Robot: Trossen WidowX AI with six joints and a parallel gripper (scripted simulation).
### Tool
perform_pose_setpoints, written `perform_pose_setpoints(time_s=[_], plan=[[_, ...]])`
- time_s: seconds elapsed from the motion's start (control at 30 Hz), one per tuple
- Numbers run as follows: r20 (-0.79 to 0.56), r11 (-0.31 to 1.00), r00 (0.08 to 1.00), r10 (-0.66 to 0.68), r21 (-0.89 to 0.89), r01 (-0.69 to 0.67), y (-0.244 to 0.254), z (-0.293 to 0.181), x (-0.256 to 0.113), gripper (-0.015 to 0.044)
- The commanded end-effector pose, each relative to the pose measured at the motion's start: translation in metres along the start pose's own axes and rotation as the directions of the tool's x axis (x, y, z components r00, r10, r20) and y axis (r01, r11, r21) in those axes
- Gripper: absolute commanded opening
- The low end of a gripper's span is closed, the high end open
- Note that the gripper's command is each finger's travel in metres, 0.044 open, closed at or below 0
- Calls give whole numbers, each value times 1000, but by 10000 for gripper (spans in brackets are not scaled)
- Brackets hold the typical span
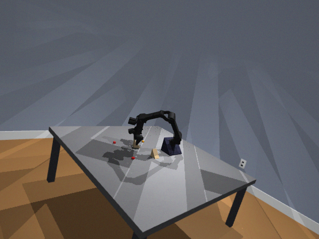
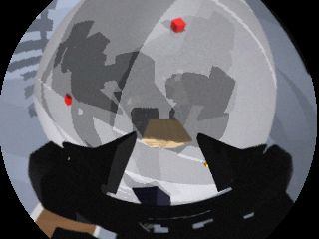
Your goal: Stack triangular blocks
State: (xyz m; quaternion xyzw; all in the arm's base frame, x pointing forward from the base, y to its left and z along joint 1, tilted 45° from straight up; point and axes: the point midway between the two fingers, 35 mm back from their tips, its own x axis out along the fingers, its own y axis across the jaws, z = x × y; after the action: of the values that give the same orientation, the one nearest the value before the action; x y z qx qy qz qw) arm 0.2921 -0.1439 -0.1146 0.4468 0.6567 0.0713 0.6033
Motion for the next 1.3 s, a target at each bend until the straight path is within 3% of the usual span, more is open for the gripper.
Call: perform_pose_setpoints(time_s=[0.0, 0.4, 0.67, 0.9, 1.13, 1.27], plan=[[-7, 1000, 1000, 8, 9, -8, 1, -4, 10, 440], [-8, 1000, 1000, 10, 9, -10, 3, -8, 26, 440], [-8, 1000, 1000, 10, 9, -10, 3, -8, 26, 230], [-8, 1000, 1000, 10, 9, -10, 3, -8, 26, 183], [-7, 1000, 1000, 8, 7, -8, 3, -7, 16, 0], [-5, 1000, 1000, 6, 3, -6, 2, -6, -2, 0]])
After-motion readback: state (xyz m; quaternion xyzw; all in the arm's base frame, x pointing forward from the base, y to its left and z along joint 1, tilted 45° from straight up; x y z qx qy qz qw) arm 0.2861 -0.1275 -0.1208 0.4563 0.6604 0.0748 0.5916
